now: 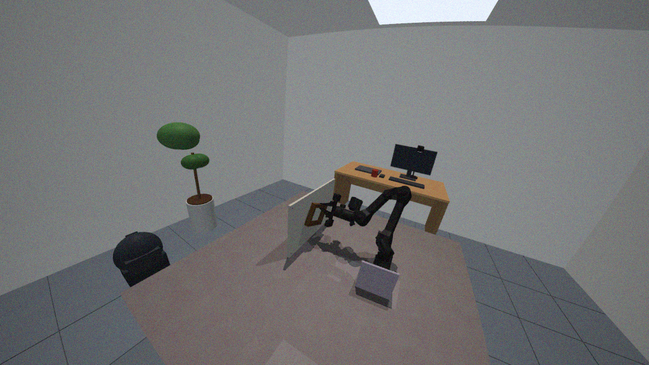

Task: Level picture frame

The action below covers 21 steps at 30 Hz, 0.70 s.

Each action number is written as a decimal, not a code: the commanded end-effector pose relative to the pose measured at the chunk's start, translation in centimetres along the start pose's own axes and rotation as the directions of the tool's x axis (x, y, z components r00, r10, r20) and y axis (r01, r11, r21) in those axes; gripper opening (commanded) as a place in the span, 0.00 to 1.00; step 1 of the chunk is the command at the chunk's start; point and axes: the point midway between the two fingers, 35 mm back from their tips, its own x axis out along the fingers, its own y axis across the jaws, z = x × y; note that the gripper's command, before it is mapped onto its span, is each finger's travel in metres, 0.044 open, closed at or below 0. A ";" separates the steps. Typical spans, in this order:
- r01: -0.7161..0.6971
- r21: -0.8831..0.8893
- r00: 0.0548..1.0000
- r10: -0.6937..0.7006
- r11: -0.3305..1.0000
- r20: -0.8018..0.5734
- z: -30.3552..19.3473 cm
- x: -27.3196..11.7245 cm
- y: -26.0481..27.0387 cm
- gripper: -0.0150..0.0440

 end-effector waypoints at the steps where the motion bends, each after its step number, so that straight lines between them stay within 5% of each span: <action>1: 0.000 -0.004 1.000 0.000 1.000 0.003 0.1 0.0 0.0 0.32; 4: 0.000 -0.004 1.000 0.000 1.000 0.003 0.1 0.0 0.0 0.25; 21: 0.000 -0.004 1.000 0.000 1.000 0.003 0.0 0.0 0.3 0.25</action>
